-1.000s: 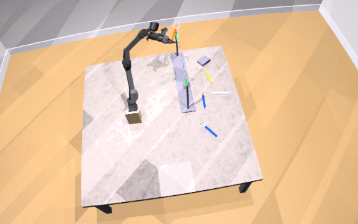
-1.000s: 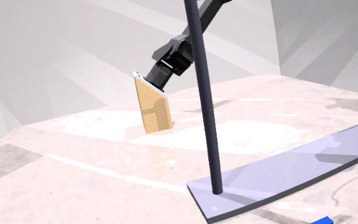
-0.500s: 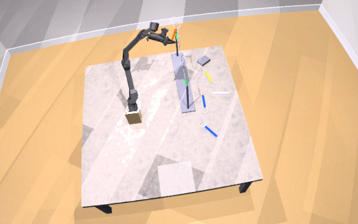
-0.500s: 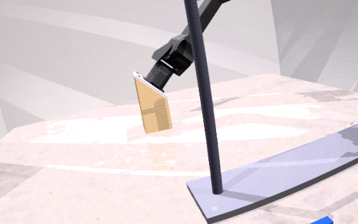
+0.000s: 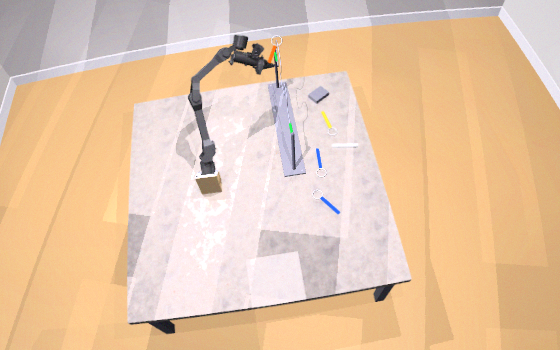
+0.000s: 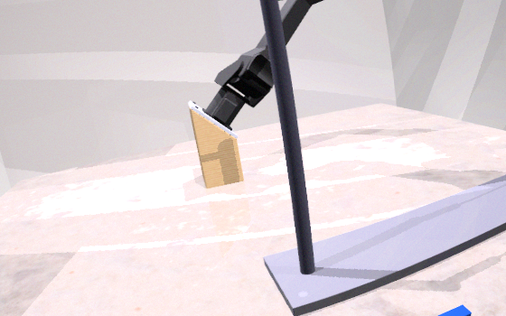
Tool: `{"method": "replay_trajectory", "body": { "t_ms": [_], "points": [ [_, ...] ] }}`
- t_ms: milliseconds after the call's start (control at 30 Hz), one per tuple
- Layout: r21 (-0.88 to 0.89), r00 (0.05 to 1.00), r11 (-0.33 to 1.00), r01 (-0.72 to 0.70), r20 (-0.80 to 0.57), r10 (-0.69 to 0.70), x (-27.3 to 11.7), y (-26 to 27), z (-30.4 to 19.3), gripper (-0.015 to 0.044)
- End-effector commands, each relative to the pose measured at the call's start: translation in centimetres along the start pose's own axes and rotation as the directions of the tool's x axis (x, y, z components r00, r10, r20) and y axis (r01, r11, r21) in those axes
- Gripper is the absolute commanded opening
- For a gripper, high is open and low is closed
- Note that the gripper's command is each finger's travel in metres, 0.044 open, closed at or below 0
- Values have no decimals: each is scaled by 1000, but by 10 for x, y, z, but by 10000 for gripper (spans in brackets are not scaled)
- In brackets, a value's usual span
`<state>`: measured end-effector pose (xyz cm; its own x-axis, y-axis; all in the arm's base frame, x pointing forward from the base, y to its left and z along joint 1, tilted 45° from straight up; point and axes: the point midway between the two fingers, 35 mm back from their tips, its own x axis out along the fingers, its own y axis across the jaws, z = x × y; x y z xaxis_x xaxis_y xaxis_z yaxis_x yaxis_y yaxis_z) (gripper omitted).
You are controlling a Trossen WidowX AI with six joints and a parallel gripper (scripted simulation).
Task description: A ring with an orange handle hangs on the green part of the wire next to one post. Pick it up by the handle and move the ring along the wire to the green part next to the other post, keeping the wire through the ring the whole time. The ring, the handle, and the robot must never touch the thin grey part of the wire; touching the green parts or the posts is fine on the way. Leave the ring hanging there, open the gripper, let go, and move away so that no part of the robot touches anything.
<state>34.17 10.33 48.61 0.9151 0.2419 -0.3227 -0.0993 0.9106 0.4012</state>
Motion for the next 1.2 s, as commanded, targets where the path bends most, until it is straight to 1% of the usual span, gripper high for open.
{"method": "replay_trajectory", "body": {
  "t_ms": [0, 567, 1167],
  "points": [
    [55, 1000, 998, -27, 1, 27, 0, 1, -1, -150],
    [243, 992, 962, -124, 27, 121, 0, 8, 0, -150],
    [429, 975, 876, -223, 75, 211, 0, 15, 2, -150]
  ]
}}
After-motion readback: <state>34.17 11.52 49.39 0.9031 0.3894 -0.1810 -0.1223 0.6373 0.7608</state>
